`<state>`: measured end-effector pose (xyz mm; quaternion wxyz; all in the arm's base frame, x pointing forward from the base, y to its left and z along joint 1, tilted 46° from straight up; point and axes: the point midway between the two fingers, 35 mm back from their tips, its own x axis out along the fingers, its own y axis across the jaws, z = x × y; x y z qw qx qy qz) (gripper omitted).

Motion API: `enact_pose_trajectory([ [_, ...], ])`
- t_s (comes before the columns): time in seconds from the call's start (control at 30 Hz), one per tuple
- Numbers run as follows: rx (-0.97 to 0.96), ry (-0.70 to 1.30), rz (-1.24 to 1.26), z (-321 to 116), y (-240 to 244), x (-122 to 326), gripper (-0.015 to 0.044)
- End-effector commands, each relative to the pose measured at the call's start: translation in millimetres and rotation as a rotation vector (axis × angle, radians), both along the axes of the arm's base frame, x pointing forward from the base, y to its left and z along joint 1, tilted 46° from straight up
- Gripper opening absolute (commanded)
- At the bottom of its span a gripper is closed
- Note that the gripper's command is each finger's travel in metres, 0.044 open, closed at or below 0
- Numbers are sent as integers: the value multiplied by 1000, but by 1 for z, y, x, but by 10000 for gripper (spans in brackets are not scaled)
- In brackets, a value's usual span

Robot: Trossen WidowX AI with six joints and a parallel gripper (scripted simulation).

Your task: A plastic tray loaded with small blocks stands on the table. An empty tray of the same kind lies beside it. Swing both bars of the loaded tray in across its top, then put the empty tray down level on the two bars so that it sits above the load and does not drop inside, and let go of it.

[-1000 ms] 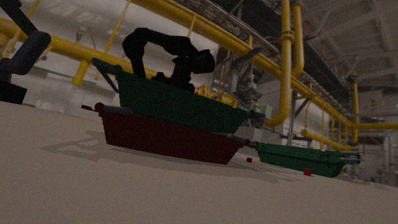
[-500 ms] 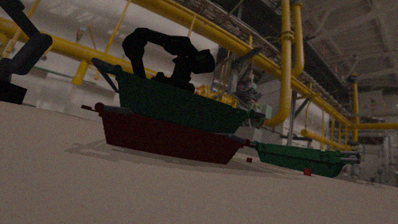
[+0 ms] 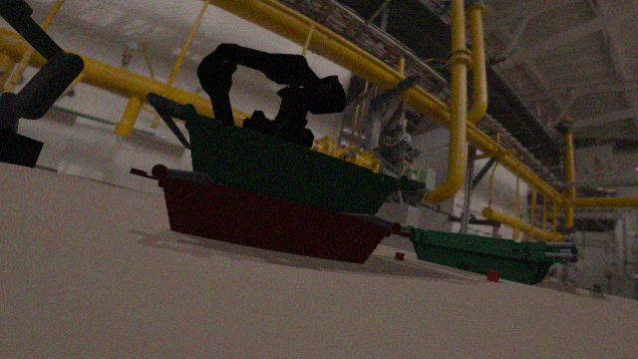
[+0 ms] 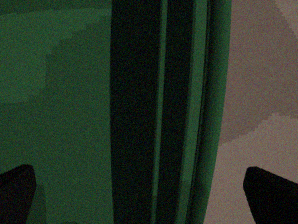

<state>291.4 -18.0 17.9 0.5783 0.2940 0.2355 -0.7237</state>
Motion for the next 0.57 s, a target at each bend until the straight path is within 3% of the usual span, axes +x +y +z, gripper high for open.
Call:
enact_pose_trajectory([
  [0.0,6,-5,6,12,15,7,440],
  [0.53,8,6,29,70,71,15,440],
])
